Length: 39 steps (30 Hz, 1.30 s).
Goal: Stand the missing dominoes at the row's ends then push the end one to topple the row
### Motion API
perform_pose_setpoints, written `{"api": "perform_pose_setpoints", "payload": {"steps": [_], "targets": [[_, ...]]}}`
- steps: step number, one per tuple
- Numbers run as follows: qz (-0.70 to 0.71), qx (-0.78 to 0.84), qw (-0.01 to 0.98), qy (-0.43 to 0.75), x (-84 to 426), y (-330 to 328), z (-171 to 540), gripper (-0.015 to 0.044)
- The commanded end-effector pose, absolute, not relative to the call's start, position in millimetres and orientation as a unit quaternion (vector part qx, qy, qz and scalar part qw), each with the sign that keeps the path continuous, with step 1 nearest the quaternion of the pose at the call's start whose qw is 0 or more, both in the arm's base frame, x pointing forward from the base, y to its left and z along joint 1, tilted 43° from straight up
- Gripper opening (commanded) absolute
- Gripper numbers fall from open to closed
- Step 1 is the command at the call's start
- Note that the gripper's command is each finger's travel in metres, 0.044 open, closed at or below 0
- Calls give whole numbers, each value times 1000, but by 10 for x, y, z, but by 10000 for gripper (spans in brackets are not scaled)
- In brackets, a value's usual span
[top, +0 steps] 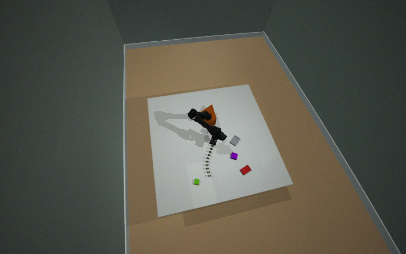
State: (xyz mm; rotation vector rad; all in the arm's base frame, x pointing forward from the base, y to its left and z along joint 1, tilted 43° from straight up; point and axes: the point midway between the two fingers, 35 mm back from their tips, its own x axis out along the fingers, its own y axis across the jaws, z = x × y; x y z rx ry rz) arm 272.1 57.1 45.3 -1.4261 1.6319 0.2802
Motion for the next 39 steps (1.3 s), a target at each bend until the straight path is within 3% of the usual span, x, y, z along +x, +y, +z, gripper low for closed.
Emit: {"api": "perform_pose_setpoints", "payload": {"steps": [1,18,25,39], "targets": [[113,-582,459,661,2727,567,458,0],[113,-582,459,661,2727,567,458,0],[112,-583,459,661,2824,44,-110,0],[112,-583,459,661,2963,-11,-68,0]]}}
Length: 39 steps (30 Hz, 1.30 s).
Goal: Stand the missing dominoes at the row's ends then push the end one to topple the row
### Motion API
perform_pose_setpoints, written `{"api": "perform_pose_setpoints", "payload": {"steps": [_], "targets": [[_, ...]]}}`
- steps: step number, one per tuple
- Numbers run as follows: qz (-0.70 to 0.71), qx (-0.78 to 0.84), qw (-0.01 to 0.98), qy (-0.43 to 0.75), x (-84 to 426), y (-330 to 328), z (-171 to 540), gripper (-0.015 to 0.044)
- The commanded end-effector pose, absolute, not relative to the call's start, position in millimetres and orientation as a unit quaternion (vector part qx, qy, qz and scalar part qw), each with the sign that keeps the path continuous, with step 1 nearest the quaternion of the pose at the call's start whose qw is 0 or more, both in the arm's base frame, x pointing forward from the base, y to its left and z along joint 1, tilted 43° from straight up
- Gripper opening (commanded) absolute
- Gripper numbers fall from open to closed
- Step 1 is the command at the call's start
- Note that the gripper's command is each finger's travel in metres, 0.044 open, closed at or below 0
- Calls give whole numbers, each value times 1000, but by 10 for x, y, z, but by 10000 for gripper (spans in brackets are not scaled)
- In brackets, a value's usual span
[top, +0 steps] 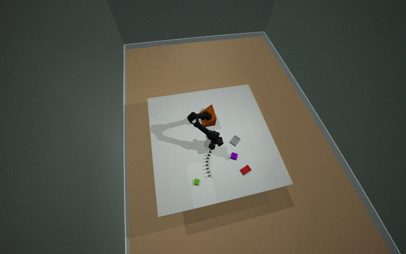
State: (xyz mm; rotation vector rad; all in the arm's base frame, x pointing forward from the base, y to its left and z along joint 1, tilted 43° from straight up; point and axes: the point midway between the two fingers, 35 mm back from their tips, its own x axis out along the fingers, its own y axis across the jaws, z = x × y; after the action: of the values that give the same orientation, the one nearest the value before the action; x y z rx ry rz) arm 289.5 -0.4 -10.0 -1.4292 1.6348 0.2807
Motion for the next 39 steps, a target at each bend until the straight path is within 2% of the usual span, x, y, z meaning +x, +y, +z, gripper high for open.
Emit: {"api": "perform_pose_setpoints", "payload": {"steps": [1,15,24,39], "targets": [[112,-583,459,661,2978,-16,-62,0],[116,-579,464,660,3106,-15,9,0],[112,-583,460,660,3261,249,538,0],[112,-583,460,661,3262,251,549,0]]}}
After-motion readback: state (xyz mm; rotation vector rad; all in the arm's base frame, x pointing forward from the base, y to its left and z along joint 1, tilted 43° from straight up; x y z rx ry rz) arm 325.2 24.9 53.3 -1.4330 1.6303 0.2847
